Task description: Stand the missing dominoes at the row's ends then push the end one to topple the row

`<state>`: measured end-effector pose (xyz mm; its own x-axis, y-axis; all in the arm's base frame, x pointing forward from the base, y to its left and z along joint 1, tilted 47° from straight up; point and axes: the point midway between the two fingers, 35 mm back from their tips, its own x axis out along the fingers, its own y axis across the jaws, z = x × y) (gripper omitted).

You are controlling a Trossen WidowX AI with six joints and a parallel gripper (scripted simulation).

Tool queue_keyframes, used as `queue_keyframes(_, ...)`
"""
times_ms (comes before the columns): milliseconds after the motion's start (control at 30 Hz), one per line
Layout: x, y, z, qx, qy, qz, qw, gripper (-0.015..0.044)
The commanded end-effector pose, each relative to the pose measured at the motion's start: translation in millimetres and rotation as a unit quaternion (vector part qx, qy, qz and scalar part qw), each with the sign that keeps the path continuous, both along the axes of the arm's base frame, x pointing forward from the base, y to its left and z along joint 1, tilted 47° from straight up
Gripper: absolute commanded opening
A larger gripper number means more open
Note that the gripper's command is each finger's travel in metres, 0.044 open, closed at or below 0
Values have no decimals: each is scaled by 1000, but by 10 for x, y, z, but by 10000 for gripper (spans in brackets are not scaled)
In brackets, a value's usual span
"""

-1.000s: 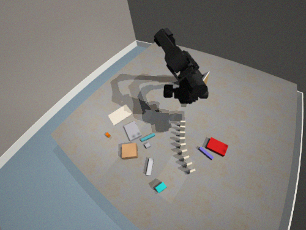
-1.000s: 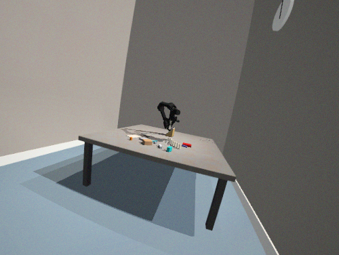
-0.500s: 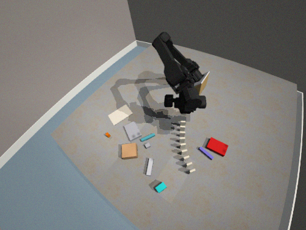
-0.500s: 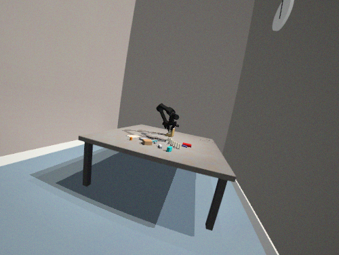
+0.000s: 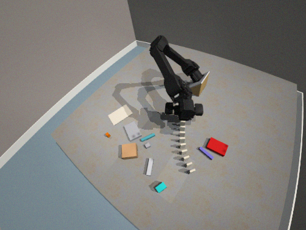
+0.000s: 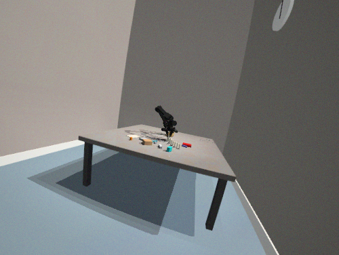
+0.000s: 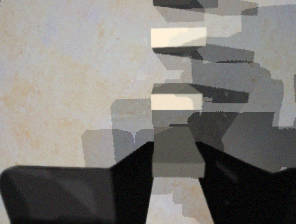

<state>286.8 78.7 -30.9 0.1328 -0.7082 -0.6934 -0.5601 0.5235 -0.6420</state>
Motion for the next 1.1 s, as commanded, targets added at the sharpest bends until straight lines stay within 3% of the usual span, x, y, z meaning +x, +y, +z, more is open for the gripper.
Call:
queue_keyframes(0,-8,-64,-43,-3,1,3,1000,107)
queue_keyframes(300,-8,-64,-43,-3,1,3,1000,107)
queue_keyframes(733,-8,-64,-43,-3,1,3,1000,440)
queue_keyframes(867,-2,8,9,-2,1,3,1000,440)
queue_keyframes(1067,-87,647,579,2,2,2,1000,440)
